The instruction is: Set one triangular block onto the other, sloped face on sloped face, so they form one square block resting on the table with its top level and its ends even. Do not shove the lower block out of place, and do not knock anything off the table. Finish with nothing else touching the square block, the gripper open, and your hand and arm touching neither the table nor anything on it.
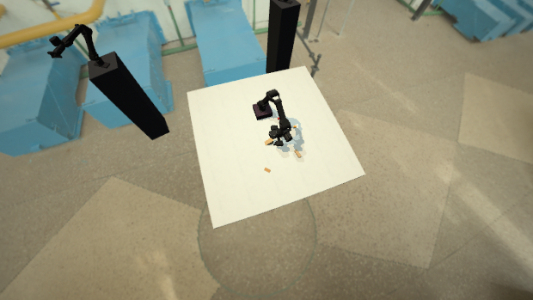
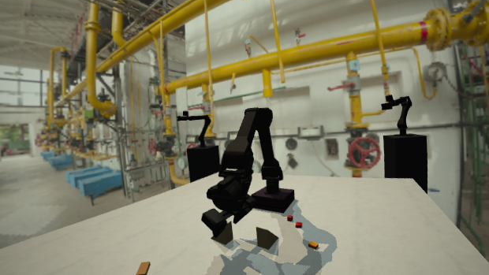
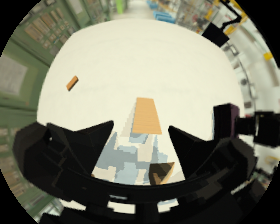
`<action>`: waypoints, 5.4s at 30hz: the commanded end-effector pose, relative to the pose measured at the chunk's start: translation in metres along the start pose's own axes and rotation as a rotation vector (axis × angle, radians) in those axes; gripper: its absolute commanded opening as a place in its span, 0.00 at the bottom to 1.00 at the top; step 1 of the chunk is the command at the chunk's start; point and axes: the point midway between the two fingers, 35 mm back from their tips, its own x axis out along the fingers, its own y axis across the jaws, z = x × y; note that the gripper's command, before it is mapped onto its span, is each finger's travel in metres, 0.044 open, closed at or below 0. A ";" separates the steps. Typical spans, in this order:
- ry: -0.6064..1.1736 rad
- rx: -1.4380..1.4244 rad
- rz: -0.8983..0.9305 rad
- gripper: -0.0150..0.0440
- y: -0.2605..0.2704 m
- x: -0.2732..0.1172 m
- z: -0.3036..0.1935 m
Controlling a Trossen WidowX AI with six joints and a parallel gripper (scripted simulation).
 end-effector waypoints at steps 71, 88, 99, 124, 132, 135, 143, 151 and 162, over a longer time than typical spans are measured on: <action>0.550 0.001 -0.008 0.25 -0.005 0.031 0.042; 0.987 0.003 -0.009 0.25 -0.006 0.039 0.073; 1.254 0.004 -0.010 0.25 -0.006 0.050 0.089; 1.223 -0.001 -0.016 1.00 -0.007 0.048 0.088; 1.220 0.062 -0.021 1.00 -0.006 -0.041 0.127; 1.220 0.064 -0.021 1.00 -0.006 -0.044 0.128; 1.183 0.065 0.042 1.00 -0.004 0.020 0.176; 1.175 0.072 0.056 1.00 -0.012 0.055 0.201; 1.183 0.050 0.024 1.00 -0.006 0.077 0.151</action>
